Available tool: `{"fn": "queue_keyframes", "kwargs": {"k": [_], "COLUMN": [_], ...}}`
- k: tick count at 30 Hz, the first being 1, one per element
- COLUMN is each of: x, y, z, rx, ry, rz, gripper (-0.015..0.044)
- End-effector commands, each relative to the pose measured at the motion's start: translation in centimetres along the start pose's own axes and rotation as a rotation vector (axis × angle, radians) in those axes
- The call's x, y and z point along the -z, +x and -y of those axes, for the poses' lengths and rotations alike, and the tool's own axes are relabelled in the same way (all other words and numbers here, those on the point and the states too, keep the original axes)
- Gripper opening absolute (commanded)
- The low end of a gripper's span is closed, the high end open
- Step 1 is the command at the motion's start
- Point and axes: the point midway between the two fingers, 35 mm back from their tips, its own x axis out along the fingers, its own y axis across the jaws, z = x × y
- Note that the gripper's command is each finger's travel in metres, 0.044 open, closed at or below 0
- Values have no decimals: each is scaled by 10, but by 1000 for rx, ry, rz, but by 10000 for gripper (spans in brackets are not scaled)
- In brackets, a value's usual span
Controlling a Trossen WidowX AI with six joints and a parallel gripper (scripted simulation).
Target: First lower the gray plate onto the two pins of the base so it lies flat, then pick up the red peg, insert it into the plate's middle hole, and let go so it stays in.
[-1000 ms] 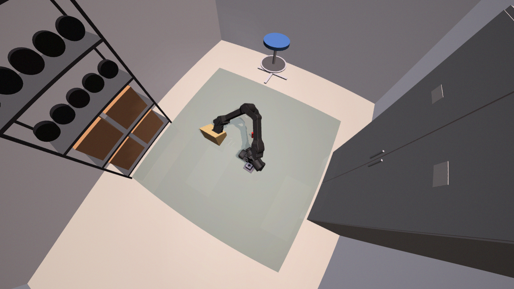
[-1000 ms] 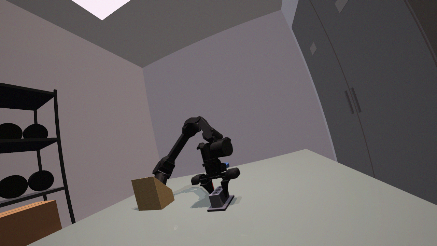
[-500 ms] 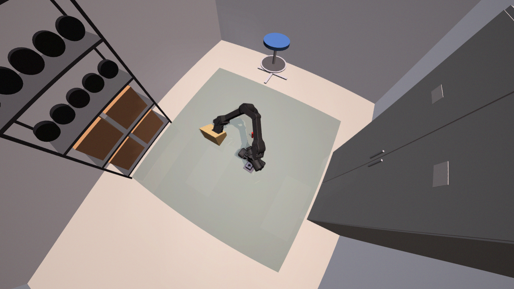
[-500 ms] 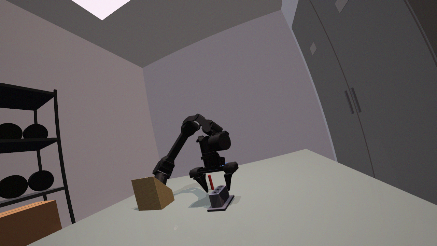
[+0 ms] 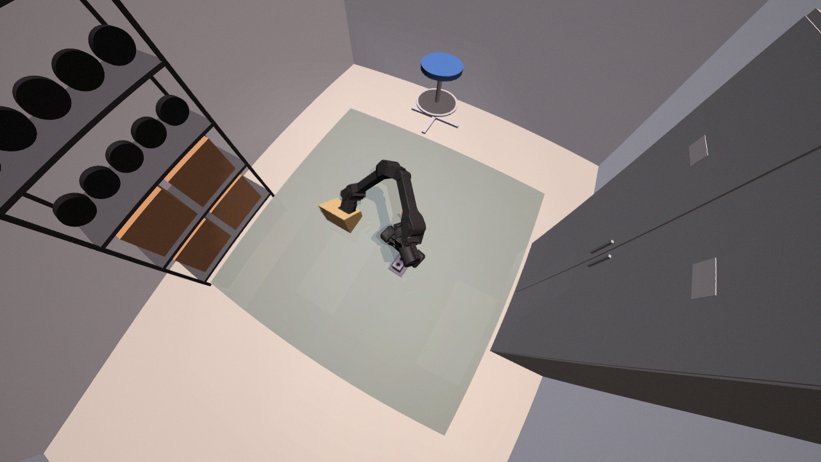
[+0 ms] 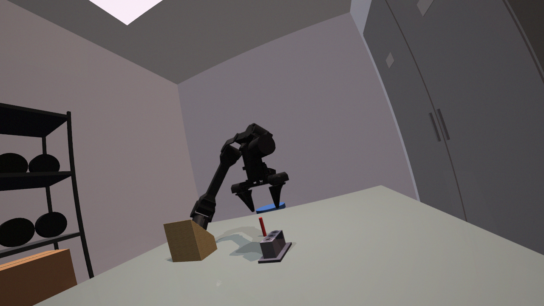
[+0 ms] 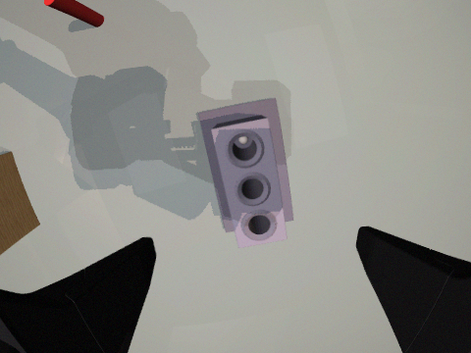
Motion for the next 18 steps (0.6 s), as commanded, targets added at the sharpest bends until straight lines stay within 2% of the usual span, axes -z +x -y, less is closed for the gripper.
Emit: {"fn": "queue_keyframes", "kwargs": {"k": [1,14,18], "x": [-28,-115,-129], "y": [-7,-11,-10], "z": [-11,-75,-91], "rx": [7,7,4], "ry": [248,1394,1657], "rz": [-5,-2,0], "gripper": [440,440,440]}}
